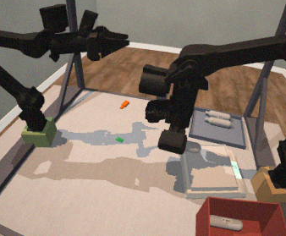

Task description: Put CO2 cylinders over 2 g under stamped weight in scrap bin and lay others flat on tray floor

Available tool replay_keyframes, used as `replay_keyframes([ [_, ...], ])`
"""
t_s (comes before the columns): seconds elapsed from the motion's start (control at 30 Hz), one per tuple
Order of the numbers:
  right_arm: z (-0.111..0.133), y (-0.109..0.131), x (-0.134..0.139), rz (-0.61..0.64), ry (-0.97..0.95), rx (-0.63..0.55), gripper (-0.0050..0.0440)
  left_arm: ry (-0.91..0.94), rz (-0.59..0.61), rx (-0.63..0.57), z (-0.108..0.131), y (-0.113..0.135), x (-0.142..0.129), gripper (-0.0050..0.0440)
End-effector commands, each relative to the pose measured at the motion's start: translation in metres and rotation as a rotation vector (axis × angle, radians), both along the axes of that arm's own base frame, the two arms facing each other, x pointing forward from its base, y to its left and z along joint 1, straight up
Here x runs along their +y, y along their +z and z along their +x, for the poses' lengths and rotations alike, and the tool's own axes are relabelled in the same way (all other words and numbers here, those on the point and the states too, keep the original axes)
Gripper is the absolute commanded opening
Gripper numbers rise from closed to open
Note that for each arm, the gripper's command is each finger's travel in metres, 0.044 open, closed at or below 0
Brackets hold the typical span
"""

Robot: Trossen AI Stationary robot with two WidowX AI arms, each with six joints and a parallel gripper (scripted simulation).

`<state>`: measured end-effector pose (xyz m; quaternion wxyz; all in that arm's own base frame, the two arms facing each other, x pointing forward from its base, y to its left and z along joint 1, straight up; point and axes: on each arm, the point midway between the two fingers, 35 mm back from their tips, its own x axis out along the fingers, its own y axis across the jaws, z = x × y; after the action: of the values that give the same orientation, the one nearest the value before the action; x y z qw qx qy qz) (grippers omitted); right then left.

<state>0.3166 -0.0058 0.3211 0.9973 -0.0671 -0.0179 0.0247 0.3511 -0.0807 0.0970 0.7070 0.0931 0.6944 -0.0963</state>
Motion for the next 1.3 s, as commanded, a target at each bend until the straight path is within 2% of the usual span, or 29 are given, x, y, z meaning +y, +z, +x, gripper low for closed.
replay_keyframes([
  [0.0,-0.003,0.002,0.005,0.110,-0.039,-0.020,0.0440,0.003,-0.008,-0.031,0.003,0.010,0.000,-0.0050],
  [0.1,-0.004,0.010,0.006,0.139,-0.045,-0.037,0.0440,0.003,-0.008,-0.031,0.003,0.010,0.000,-0.0050],
  [0.43,-0.002,0.008,0.006,0.140,-0.046,-0.030,0.0440,0.003,-0.008,-0.031,0.003,0.010,0.000,-0.0050],
  [0.57,0.000,0.010,0.006,0.155,-0.053,-0.016,0.0440,0.005,-0.010,-0.035,-0.006,0.011,-0.001,-0.0050],
  [0.77,0.006,-0.002,0.007,0.272,-0.143,0.137,0.0440,0.004,-0.010,-0.033,-0.035,0.005,-0.001,-0.0050],
  [0.87,0.008,0.008,0.008,0.359,-0.209,0.162,0.0440,0.004,-0.010,-0.032,-0.054,0.000,-0.001,-0.0050],
  [0.93,0.008,0.008,0.008,0.359,-0.209,0.162,0.0440,0.004,-0.010,-0.032,-0.054,0.000,-0.001,-0.0050],
  [0.97,0.006,0.001,0.008,0.369,-0.234,0.207,0.0440,0.004,-0.010,-0.031,-0.059,-0.001,0.000,-0.0050],
  [1.27,-0.001,0.002,0.010,0.463,-0.393,0.310,0.0440,0.004,-0.010,-0.029,-0.090,-0.008,0.000,-0.0050],
])
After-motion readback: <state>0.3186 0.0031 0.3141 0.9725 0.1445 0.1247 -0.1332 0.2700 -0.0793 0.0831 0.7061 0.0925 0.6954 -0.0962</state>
